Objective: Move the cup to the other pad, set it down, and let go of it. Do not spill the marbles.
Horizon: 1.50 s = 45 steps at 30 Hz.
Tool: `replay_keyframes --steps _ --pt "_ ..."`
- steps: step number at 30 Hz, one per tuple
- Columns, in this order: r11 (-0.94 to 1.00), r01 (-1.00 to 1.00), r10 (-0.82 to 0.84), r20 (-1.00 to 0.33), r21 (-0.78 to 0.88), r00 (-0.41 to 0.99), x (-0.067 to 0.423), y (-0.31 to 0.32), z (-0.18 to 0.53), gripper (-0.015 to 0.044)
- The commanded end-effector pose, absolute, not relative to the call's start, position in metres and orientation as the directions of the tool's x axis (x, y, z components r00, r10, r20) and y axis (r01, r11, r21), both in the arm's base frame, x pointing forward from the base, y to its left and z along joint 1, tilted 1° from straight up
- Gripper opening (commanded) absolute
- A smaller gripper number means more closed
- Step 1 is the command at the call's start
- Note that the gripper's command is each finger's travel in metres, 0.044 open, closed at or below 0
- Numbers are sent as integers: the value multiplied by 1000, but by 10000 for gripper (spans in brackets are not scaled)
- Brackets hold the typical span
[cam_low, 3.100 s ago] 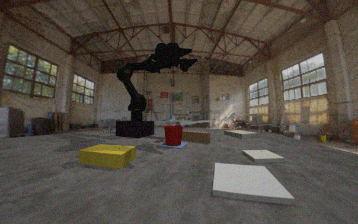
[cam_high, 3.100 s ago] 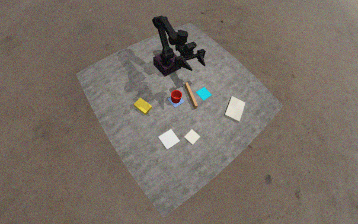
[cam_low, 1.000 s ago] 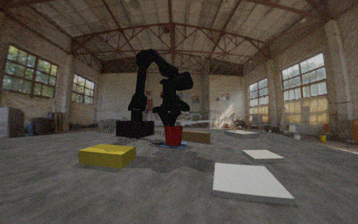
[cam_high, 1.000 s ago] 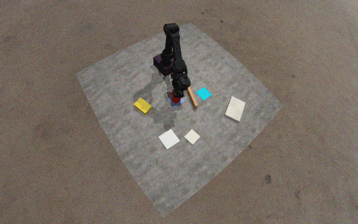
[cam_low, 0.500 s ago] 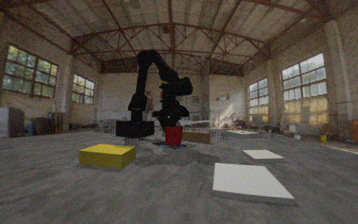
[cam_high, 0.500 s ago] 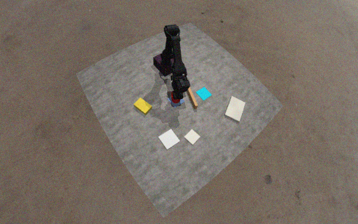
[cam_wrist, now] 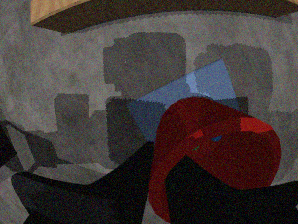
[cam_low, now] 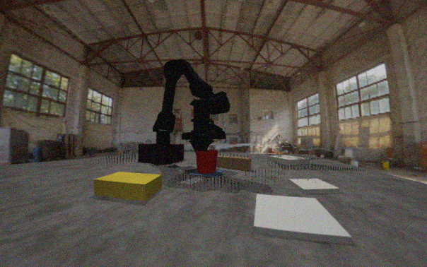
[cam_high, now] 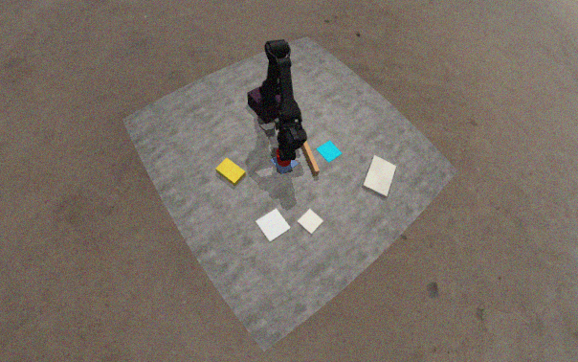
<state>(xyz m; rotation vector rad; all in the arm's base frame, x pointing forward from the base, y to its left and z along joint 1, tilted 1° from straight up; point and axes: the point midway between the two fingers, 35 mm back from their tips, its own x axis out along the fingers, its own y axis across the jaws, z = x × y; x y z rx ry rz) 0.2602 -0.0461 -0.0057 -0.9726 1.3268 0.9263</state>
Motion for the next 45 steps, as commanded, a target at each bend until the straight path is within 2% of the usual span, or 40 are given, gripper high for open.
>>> replay_keyframes --steps 1,20,45 --pt "336 -941 -9 -999 -38 37 260 -46 -5 0" --pt "331 -943 -13 -999 -38 36 257 -44 64 0" --pt "326 -945 -7 -999 -32 31 256 -41 63 0"
